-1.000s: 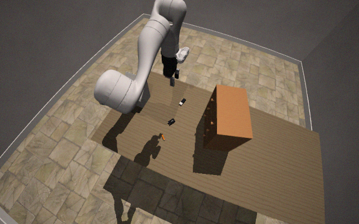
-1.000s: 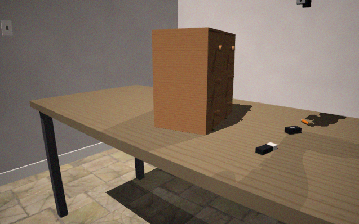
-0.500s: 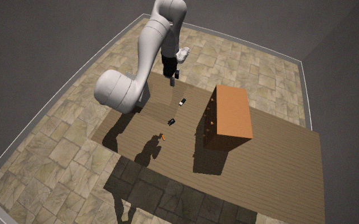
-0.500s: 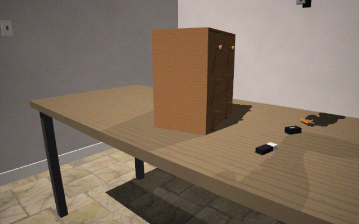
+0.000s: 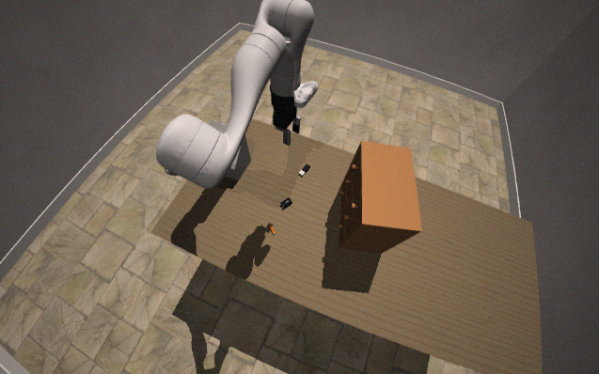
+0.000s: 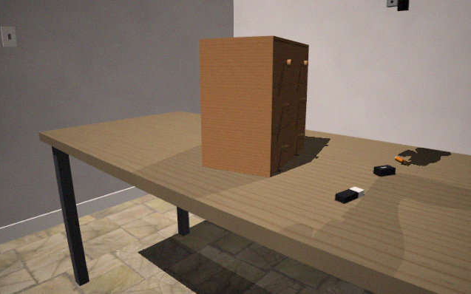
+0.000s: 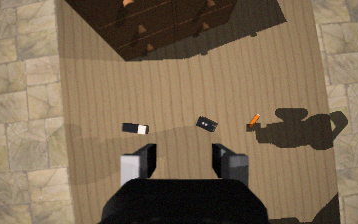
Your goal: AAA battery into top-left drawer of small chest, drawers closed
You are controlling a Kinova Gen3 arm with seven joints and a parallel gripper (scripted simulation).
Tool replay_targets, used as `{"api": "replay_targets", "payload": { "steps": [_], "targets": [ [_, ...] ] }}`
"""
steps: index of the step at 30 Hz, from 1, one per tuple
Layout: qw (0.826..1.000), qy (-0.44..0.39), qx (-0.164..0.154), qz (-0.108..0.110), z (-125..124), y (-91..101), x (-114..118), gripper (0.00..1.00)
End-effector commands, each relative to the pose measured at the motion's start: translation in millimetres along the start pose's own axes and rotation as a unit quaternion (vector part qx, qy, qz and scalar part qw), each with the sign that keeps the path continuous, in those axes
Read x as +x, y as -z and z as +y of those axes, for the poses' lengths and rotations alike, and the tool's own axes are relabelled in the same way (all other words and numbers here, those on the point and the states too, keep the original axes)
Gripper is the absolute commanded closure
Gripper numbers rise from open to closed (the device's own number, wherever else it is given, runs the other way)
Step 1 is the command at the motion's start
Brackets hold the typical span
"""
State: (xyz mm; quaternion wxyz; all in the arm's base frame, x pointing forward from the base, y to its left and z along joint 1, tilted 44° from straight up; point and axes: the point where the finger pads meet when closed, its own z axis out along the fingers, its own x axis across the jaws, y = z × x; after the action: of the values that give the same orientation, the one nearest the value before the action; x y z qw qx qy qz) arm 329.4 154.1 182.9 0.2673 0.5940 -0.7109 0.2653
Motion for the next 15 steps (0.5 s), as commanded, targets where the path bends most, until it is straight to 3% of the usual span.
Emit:
{"api": "replay_targets", "payload": {
  "steps": [1, 15],
  "targets": [
    [1.0, -0.015, 0.0, 0.0, -0.5, 0.6, -0.4, 0.0],
    [0.988, -0.151, -0.006, 0.005, -5.2, -2.7, 1.4, 0.0]
  ]
}}
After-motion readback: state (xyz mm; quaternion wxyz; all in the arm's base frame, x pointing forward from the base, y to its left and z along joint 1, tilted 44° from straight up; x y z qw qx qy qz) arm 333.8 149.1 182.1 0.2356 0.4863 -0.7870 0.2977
